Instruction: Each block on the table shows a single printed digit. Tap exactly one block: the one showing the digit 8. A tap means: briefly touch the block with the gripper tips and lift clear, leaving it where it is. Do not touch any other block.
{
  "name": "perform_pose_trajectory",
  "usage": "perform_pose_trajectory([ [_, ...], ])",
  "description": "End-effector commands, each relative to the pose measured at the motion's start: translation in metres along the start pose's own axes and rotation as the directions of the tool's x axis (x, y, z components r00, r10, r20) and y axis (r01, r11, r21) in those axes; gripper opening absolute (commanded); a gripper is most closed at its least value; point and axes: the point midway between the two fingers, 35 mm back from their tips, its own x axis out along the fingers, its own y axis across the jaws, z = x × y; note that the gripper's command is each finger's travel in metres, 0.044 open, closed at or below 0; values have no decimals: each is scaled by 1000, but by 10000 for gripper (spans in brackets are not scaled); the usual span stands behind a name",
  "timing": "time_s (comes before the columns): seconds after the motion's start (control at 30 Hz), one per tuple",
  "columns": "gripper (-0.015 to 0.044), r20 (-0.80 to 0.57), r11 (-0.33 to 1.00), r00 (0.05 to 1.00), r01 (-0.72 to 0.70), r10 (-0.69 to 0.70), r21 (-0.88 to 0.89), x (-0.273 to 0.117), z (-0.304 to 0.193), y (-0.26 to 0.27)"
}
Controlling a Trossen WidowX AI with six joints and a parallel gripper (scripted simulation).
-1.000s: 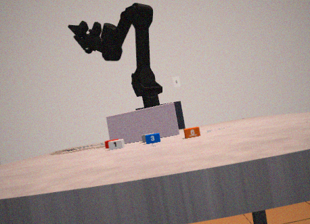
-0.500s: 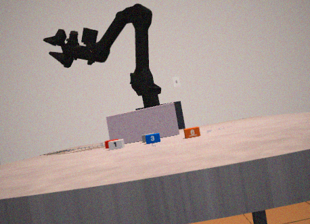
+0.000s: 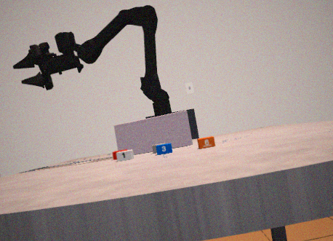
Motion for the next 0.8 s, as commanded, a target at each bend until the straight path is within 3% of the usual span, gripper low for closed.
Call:
perform_pose_trajectory([
  [0.0, 400, -195, 996, 980, -49, 34, -75, 11, -51, 39],
  [0.33, 400, -602, 929, 797, -265, 60, -257, -14, -166, 118],
  [0.77, 400, -916, 607, 387, -703, -110, -370, -124, -275, 177],
])
